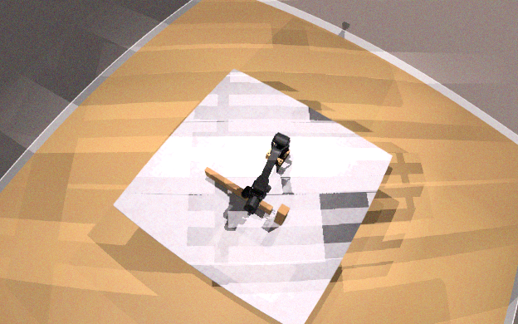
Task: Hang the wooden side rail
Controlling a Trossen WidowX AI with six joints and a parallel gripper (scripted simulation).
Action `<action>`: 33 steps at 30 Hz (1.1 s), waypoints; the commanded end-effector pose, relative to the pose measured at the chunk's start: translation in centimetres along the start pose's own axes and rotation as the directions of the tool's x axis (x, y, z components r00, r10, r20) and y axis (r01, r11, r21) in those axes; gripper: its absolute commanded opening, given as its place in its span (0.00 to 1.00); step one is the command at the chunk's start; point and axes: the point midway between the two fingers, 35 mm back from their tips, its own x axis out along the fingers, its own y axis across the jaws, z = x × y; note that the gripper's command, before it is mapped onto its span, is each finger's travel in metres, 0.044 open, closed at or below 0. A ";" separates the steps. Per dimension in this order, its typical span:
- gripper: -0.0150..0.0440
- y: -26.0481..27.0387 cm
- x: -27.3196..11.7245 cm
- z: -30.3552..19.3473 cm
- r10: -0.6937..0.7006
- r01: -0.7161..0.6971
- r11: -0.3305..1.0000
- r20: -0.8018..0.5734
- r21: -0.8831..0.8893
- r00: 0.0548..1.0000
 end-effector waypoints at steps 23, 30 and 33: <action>0.25 0.6 -0.4 -0.3 0.019 -0.019 1.000 0.002 0.005 1.000; 0.25 0.6 -0.4 -0.4 0.019 -0.019 1.000 0.002 0.005 1.000; 0.25 0.7 -0.4 -0.4 0.019 -0.019 1.000 0.002 0.005 1.000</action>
